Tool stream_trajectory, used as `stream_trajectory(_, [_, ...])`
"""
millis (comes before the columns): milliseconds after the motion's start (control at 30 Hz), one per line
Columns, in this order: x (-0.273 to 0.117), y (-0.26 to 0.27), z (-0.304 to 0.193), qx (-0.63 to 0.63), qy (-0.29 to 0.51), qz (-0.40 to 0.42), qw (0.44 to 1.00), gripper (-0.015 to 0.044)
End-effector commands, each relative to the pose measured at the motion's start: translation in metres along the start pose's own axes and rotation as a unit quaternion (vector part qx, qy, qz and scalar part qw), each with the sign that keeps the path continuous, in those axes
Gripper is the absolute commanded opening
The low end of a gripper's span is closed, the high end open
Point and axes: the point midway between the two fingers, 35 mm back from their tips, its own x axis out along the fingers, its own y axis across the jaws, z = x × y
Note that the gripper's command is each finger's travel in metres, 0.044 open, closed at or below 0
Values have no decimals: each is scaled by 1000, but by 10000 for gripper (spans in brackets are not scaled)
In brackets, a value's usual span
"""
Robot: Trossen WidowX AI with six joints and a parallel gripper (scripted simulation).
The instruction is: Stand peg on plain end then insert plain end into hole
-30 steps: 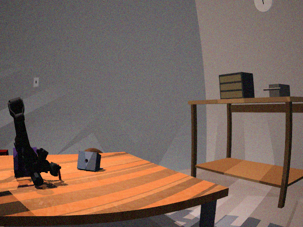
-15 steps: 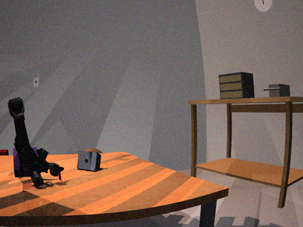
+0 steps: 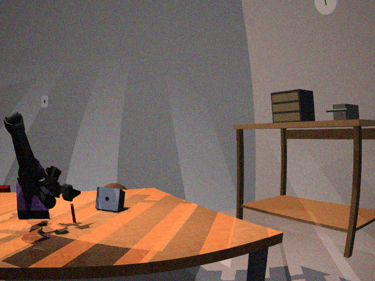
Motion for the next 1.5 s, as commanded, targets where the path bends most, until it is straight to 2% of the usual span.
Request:
stream_trajectory(0, [-4, 1, 31, 0, 2, -1, 1000, 440])
stream_trajectory(233, [-17, 15, 90, 2, -7, -12, 1000, 440])
stream_trajectory(433, [-14, 18, 85, 29, 16, 7, 999, 440])
stream_trajectory(1033, [7, 42, 40, 165, 237, 127, 949, 440])
stream_trajectory(1467, [9, 50, 14, 172, 428, 150, 875, 440])
